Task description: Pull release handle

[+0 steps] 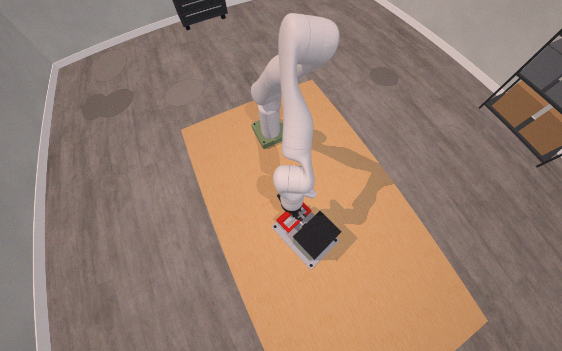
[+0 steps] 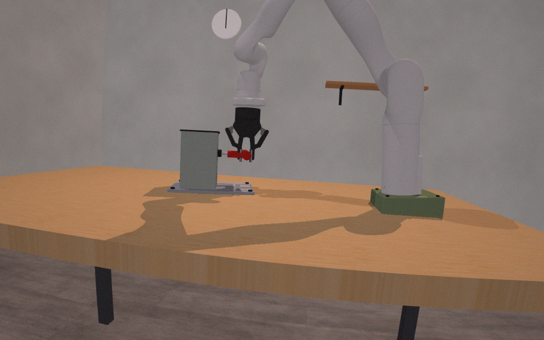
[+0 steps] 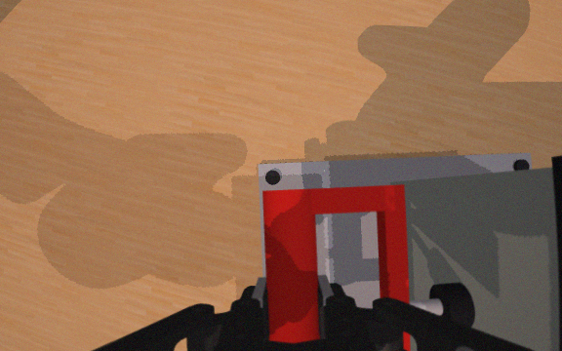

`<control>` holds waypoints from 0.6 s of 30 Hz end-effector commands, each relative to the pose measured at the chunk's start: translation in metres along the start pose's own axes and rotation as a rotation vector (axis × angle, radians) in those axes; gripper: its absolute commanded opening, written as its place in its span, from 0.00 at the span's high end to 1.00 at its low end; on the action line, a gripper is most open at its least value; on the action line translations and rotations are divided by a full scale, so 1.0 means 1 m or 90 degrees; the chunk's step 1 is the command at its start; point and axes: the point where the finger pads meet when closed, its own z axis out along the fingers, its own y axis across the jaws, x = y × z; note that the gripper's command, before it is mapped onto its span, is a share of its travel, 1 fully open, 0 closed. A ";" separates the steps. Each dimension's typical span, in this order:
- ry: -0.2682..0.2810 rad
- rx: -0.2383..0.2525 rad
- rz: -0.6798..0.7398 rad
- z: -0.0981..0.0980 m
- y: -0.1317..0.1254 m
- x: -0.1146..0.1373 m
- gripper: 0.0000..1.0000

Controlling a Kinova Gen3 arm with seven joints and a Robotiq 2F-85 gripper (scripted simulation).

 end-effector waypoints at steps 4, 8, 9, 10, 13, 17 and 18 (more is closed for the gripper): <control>-0.002 -0.005 -0.003 0.001 0.004 -0.001 1.00; -0.002 -0.005 -0.003 0.001 0.004 -0.001 1.00; -0.002 -0.005 -0.003 0.001 0.004 -0.001 1.00; -0.002 -0.005 -0.003 0.001 0.004 -0.001 1.00; -0.002 -0.005 -0.004 0.001 0.004 -0.001 1.00; -0.001 -0.004 -0.003 0.001 0.000 0.000 1.00; -0.001 -0.005 -0.003 0.001 -0.001 0.000 1.00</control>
